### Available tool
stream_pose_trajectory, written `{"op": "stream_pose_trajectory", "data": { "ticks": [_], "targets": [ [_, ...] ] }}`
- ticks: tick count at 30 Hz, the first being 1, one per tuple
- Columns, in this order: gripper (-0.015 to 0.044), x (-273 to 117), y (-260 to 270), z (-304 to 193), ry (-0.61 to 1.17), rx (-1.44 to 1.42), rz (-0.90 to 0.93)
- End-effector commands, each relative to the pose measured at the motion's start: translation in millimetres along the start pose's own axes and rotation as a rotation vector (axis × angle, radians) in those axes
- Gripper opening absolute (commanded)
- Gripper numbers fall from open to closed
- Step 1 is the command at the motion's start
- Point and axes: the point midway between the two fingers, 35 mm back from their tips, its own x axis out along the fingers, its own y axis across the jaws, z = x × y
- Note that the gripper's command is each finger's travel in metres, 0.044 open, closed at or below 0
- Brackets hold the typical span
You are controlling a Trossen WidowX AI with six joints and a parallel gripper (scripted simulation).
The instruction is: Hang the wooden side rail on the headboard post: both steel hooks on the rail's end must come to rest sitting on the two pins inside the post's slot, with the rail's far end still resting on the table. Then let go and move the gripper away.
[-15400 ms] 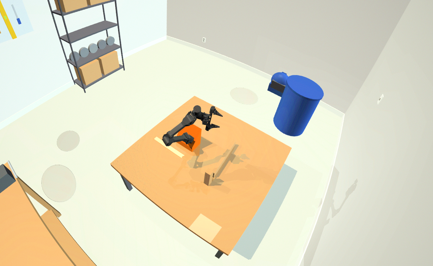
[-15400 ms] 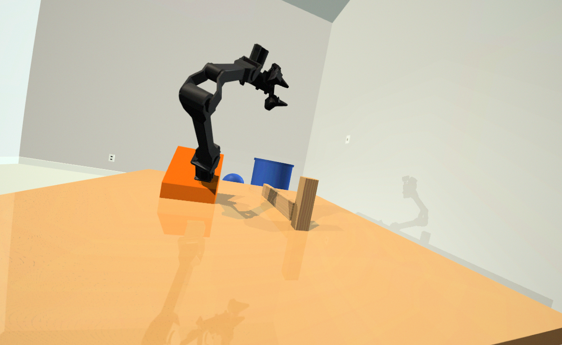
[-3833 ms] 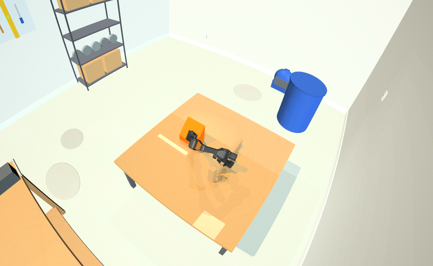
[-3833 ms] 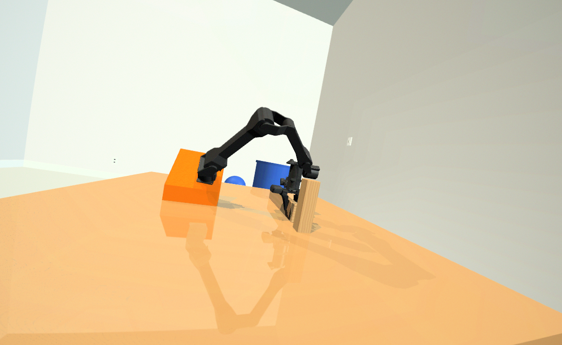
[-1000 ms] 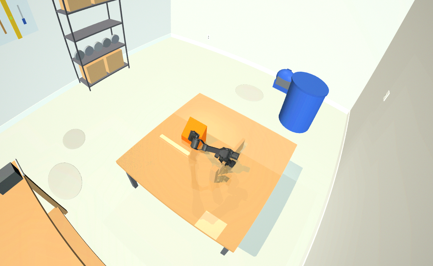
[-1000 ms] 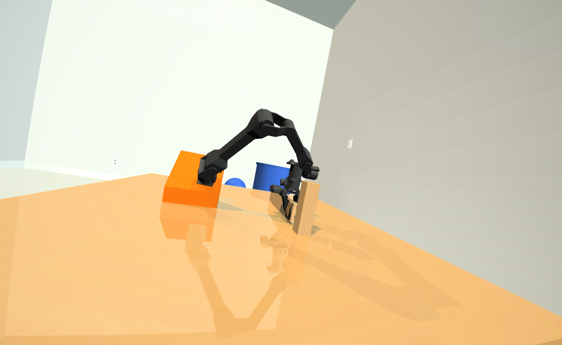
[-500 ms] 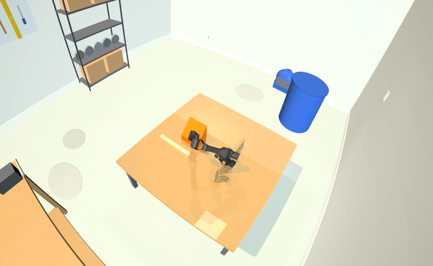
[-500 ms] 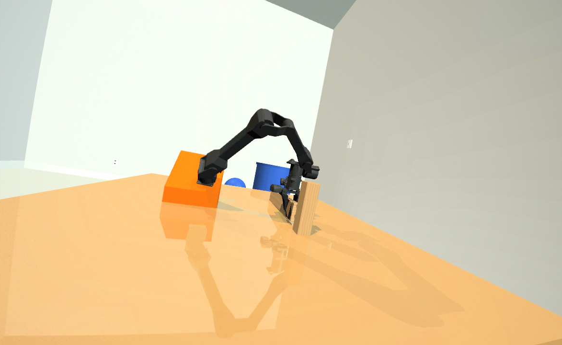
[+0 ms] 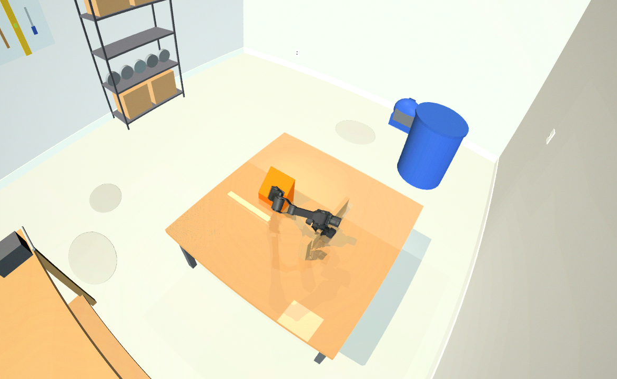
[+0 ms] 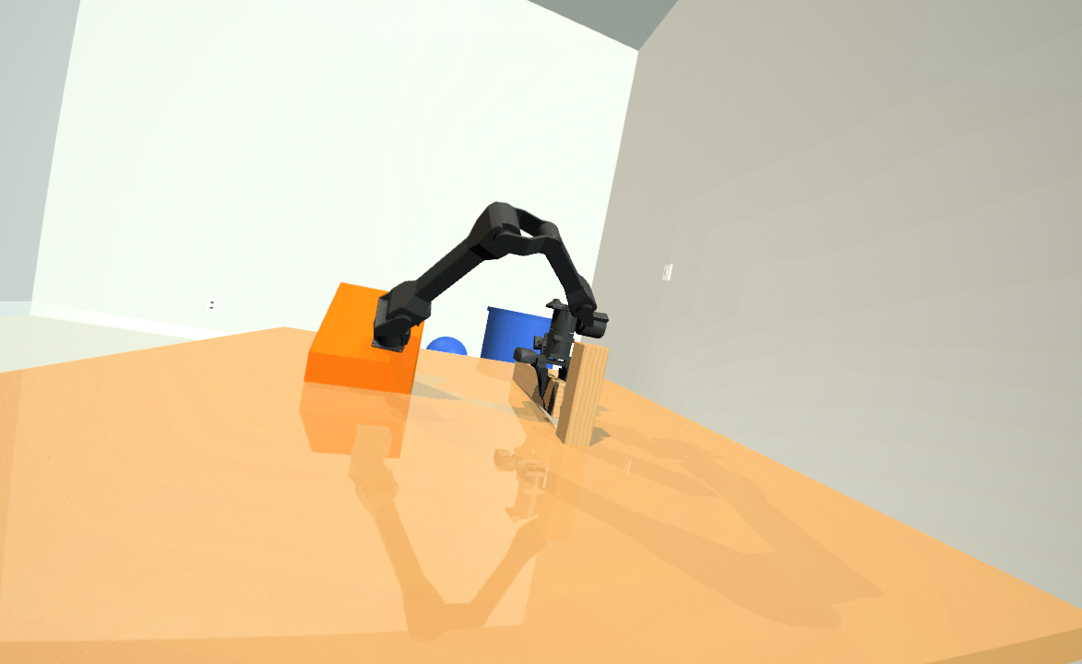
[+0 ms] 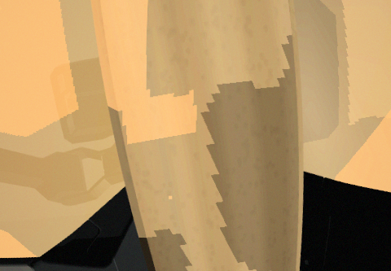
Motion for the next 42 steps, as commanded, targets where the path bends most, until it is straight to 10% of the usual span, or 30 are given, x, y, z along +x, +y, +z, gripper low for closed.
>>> {"op": "stream_pose_trajectory", "data": {
  "ticks": [1,42],
  "targets": [
    [0.0000,-5.8,-2.5,1.2,-0.005,0.005,-0.014],
    [0.0000,-12.6,-2.4,1.3,-0.005,0.005,-0.014]
  ]
}}
